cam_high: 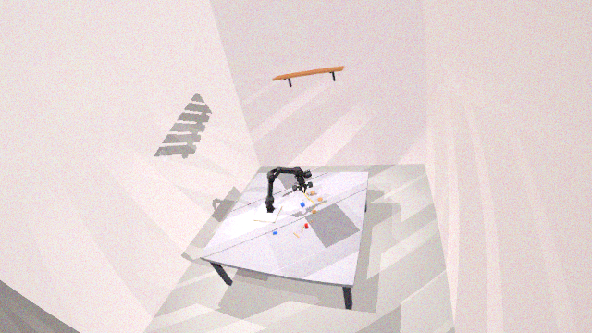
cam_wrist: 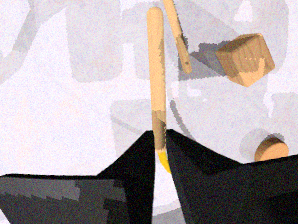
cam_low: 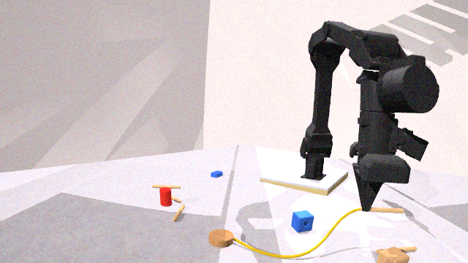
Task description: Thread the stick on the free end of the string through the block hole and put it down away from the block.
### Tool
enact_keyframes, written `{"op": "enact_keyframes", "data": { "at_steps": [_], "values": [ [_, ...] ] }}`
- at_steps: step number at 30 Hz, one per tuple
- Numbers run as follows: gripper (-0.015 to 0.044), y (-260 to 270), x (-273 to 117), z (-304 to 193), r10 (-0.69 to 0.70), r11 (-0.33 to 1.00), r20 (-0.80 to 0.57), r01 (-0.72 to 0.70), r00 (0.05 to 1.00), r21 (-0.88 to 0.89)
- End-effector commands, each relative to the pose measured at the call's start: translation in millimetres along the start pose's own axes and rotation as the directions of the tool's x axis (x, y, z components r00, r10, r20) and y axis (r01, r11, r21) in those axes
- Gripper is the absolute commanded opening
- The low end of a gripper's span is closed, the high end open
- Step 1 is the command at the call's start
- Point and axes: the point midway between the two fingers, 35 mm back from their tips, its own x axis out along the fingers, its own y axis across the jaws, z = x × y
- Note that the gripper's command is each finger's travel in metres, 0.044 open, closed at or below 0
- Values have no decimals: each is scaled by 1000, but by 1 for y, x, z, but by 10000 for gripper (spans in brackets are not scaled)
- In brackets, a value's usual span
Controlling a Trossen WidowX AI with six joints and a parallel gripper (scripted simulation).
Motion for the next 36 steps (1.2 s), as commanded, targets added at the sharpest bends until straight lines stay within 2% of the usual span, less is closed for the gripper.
{"op": "enact_keyframes", "data": {
  "at_steps": [1, 9, 17, 27, 36],
  "values": [
    [0, -4, 2, -2, 9, 985, 1, -9, 1000, 170],
    [0, -10, 1, -6, 8, 894, 1, -8, 1000, 449],
    [0, -17, 1, -10, 7, 725, 1, -6, 1000, 689],
    [0, -25, 1, -15, 5, 428, 1, -3, 1000, 904],
    [0, -33, 0, -20, 4, 111, 1, -2, 1000, 994]
  ]
}}
